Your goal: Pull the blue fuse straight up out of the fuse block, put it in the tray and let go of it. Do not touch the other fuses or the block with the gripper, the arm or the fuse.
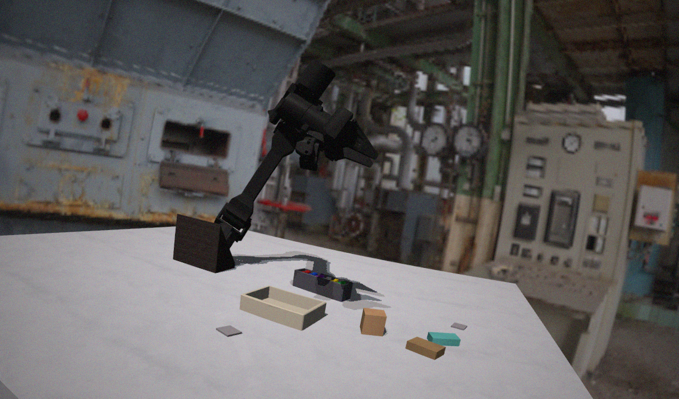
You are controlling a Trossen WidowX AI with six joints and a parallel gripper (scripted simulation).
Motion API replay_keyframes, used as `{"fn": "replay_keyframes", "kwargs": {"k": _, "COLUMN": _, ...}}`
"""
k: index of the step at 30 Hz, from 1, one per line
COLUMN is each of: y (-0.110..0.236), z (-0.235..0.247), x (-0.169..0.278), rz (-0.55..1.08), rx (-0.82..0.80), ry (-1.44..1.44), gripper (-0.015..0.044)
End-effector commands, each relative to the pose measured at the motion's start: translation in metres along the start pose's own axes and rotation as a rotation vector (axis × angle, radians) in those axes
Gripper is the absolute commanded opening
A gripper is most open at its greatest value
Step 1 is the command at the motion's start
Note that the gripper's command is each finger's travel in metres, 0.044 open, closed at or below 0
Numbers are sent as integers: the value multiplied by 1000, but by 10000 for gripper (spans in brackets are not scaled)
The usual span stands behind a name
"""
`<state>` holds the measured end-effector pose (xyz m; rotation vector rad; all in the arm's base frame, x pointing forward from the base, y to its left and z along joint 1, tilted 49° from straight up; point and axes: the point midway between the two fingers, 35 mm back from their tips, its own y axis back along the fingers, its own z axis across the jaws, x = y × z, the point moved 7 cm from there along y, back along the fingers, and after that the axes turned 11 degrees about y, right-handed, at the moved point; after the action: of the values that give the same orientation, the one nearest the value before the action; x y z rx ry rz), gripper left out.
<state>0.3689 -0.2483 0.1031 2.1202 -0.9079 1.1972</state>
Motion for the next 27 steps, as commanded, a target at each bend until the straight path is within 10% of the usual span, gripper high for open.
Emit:
{"fn": "replay_keyframes", "kwargs": {"k": 1, "y": -1, "z": 0, "x": 0, "rz": -2, "rx": 0, "ry": 12, "gripper": 374}}
{"fn": "replay_keyframes", "kwargs": {"k": 12, "y": -35, "z": -30, "x": -20, "rz": -157, "rx": 53, "ry": 805, "gripper": 85}}
{"fn": "replay_keyframes", "kwargs": {"k": 27, "y": -69, "z": -90, "x": -51, "rz": -259, "rx": 467, "ry": 1884, "gripper": 74}}
